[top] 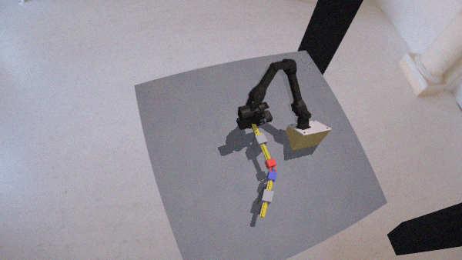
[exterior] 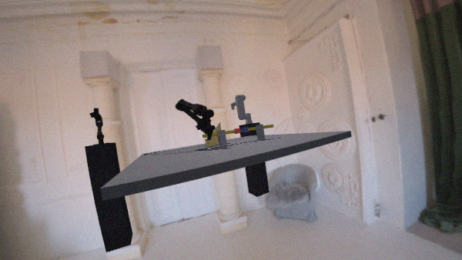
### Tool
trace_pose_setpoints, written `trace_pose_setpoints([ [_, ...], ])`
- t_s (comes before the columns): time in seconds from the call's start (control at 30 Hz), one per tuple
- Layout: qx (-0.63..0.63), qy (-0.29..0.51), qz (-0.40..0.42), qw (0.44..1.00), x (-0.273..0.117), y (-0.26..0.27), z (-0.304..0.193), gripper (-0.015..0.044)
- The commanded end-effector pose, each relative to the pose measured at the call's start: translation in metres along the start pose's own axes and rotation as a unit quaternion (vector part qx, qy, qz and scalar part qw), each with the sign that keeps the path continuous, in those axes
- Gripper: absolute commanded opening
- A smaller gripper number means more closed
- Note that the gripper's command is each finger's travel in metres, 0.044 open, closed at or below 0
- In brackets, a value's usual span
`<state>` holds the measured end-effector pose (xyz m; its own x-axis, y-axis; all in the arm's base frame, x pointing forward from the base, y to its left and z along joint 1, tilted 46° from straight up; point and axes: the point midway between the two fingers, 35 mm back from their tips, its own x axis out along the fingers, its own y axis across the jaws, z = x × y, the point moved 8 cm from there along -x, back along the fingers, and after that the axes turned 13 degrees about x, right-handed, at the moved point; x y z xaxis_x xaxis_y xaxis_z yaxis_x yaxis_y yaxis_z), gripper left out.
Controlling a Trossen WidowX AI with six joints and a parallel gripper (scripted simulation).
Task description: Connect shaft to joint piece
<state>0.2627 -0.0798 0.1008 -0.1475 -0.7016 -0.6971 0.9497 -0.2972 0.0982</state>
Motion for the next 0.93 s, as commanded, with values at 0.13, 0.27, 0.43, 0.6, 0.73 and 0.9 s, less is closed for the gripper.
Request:
trace_pose_setpoints([
  [0.13, -0.001, 0.0, 0.0, 1.0, 0.0, 0.0, 0.0, 0.0356],
  [0.27, -0.001, 0.0, 0.0, 1.0, 0.0, 0.0, 0.0, 0.044],
  [0.43, -0.001, 0.0, 0.0, 1.0, 0.0, 0.0, 0.0, 0.044],
  [0.6, -0.001, 0.0, 0.0, 1.0, 0.0, 0.0, 0.0, 0.044],
  [0.73, -0.001, 0.0, 0.0, 1.0, -0.002, 0.0, 0.0, 0.044],
  [0.9, 0.0, 0.0, 0.0, 1.0, -0.029, 0.0, 0.0, 0.044],
])
